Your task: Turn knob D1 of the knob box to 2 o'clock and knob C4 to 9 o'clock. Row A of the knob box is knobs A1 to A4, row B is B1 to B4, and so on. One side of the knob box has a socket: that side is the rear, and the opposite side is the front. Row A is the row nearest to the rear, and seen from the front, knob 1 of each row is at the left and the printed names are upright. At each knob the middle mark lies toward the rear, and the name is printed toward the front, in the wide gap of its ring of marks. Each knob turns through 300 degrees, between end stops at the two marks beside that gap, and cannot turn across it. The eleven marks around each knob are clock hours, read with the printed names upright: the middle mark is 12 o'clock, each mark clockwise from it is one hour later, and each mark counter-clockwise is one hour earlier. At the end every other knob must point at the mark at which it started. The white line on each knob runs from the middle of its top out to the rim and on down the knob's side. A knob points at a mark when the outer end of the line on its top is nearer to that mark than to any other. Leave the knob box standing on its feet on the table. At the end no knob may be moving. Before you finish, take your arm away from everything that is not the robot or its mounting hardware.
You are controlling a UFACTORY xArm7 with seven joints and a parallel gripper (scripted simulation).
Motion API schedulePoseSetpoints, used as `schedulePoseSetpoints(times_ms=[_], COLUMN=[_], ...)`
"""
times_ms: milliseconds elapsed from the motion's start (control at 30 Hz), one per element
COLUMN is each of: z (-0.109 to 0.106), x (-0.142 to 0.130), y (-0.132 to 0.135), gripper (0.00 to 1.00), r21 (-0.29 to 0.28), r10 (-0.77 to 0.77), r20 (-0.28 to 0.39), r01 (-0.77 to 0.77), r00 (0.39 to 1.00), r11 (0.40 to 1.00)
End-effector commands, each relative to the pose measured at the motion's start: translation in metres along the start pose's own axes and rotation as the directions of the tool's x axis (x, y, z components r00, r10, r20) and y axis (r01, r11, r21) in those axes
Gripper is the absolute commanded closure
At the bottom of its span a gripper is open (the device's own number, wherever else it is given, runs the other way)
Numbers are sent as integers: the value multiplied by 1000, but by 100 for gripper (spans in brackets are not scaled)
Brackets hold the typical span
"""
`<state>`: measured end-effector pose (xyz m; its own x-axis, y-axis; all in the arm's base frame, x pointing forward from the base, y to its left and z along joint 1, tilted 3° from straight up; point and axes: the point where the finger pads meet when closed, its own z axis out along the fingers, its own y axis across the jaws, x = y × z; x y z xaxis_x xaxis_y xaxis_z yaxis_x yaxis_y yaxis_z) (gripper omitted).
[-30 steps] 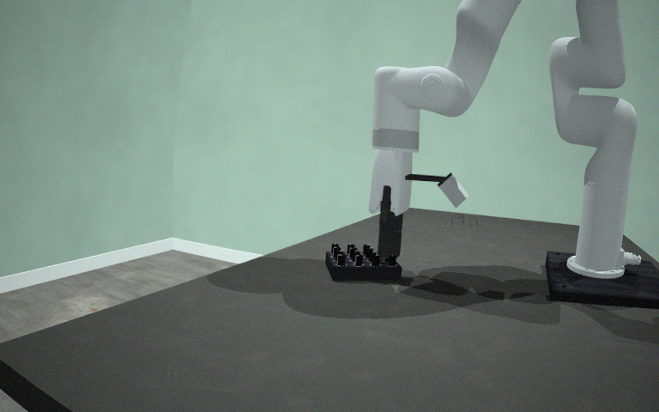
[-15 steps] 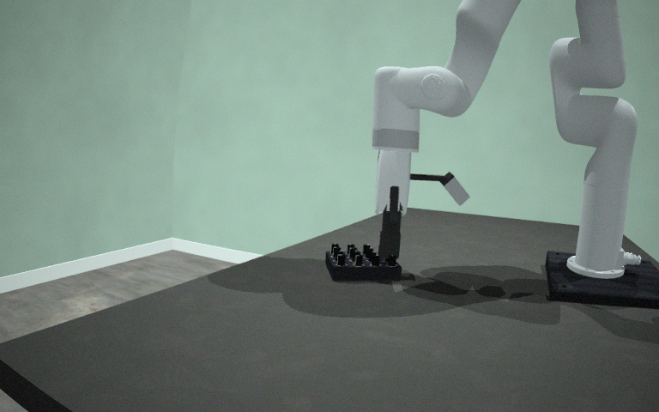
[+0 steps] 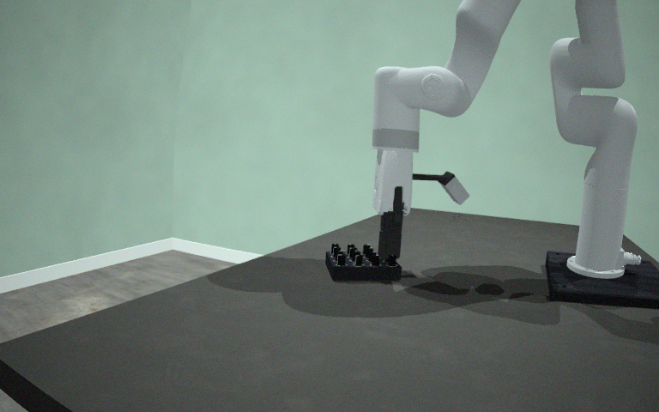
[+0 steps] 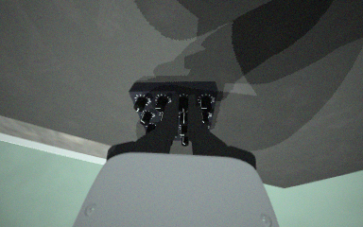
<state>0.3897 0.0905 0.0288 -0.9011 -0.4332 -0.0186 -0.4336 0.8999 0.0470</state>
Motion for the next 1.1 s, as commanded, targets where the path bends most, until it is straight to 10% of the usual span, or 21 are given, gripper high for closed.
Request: schedulePoseSetpoints(times_ms=[0,1067], z=[-1,-1], x=[-1,-1], y=[0,0], gripper=[92,81], r21=[0,0], r10=[-12,-21], r20=[3,3], r01=[12,21], r00=[1000,1000], r11=[1000,1000])
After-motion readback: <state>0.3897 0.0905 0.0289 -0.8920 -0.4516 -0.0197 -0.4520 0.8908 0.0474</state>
